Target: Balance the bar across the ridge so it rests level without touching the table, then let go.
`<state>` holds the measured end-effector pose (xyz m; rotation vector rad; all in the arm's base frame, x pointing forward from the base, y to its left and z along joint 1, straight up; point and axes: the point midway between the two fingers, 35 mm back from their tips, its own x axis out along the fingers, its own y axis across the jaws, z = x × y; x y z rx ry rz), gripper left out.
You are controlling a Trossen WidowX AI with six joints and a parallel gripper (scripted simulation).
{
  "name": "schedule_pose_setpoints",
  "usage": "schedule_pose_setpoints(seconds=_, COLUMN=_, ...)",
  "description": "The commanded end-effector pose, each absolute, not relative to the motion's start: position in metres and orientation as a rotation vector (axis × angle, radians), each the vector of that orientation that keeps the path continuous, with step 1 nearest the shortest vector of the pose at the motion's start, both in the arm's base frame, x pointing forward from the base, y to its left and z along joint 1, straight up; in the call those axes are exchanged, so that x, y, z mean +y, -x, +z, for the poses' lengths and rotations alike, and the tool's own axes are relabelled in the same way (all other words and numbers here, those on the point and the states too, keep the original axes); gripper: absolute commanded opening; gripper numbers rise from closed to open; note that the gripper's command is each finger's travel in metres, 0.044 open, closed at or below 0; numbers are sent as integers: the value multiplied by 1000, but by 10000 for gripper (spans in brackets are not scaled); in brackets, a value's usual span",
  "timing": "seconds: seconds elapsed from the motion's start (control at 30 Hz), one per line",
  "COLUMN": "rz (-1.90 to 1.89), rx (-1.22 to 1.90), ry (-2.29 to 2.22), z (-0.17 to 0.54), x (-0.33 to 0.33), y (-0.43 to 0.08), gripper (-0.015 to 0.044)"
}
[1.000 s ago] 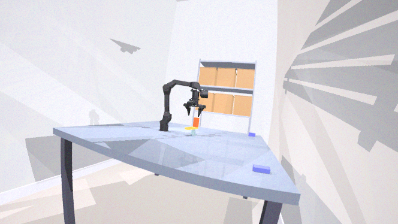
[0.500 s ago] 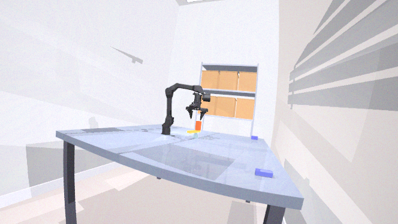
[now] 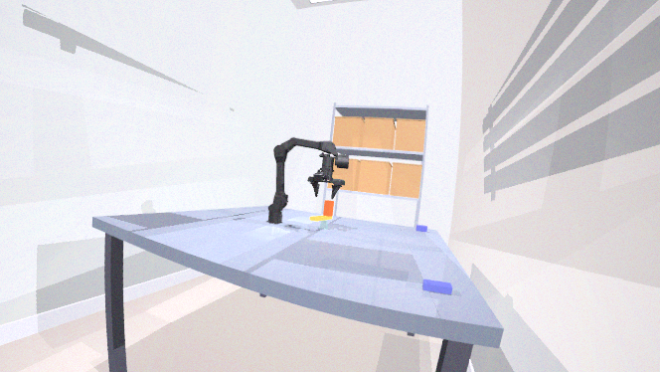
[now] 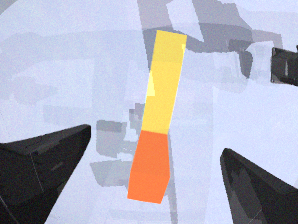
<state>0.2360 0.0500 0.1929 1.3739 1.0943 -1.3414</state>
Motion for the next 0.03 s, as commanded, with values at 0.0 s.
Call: schedule_pose_setpoints(seconds=0.0, rz=-1342, rx=1095, ry=-1373, z=193, x=50, y=-236, gripper=440)
